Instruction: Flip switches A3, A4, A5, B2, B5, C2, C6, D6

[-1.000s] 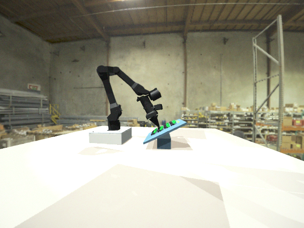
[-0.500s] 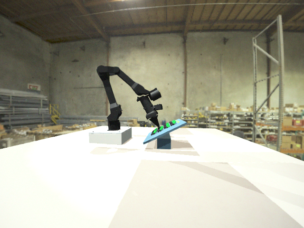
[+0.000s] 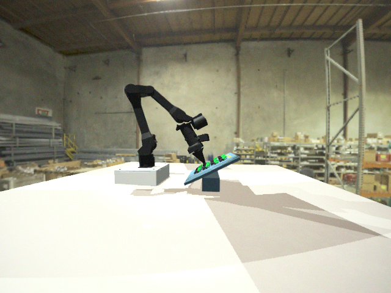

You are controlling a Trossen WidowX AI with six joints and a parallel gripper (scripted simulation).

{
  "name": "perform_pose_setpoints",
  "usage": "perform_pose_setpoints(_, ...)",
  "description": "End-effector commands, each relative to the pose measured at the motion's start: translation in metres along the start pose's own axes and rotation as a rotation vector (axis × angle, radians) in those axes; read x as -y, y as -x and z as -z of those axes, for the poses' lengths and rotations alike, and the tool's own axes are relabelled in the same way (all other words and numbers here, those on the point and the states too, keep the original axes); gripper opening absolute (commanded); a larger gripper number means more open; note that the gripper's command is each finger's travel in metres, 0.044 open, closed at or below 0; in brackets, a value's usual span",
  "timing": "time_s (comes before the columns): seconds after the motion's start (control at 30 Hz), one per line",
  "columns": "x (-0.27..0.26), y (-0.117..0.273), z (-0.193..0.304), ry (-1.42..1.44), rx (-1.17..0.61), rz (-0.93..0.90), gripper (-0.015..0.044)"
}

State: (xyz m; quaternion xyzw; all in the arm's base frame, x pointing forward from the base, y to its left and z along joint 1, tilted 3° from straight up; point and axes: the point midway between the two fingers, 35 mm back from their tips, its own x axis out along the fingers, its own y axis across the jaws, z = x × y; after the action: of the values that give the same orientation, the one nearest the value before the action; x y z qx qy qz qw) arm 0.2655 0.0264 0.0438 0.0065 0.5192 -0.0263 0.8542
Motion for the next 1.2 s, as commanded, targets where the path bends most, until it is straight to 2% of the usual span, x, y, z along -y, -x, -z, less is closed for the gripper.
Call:
perform_pose_setpoints(0.0, 0.0004, -0.0026, 0.0032, 0.006, -0.010, 0.001, 0.0000)
perform_pose_setpoints(1.17, 0.0005, -0.0073, 0.0034, 0.006, -0.010, 0.001, 0.0000)
